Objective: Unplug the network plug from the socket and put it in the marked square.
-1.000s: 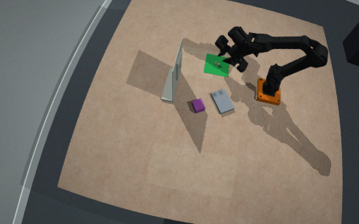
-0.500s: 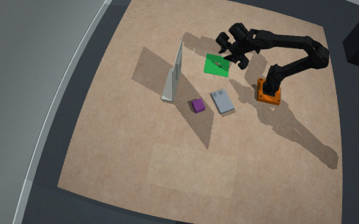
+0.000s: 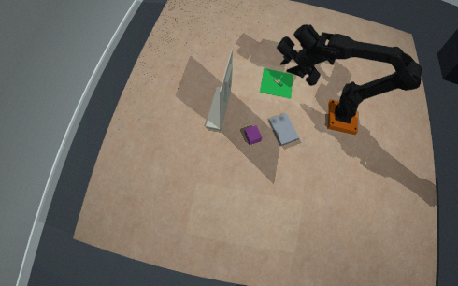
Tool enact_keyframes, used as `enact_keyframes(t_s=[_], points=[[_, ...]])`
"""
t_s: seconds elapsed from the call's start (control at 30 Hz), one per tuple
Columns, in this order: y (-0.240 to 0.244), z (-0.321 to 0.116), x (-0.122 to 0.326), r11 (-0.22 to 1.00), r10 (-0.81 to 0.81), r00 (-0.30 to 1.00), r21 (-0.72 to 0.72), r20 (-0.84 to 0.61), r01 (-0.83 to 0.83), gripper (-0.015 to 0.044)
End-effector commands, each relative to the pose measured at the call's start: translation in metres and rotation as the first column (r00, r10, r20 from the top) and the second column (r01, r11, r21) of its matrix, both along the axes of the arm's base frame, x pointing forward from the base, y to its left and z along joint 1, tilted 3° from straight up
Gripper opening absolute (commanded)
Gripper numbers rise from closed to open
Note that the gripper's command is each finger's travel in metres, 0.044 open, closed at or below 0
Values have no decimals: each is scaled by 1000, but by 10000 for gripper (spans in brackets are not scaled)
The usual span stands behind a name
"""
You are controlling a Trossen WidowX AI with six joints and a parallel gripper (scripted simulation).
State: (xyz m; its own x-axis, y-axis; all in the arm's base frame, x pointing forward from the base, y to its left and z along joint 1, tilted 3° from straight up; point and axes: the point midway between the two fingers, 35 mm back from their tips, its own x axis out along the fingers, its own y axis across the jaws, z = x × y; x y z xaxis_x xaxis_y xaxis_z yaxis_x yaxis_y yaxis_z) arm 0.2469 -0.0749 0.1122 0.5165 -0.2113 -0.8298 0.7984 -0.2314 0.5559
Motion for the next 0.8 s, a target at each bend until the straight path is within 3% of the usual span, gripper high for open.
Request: enact_keyframes(t_s=[0.0, 0.23, 0.77], points=[[0, 10, -1, 1000, -5, 1000, -4, 12, 5, 156], [1, 11, -1, 1000, 0, 1000, 0, 0, 0, 156], [2, 60, 4, 1000, -2, 1000, -2, 6, 2, 156]])
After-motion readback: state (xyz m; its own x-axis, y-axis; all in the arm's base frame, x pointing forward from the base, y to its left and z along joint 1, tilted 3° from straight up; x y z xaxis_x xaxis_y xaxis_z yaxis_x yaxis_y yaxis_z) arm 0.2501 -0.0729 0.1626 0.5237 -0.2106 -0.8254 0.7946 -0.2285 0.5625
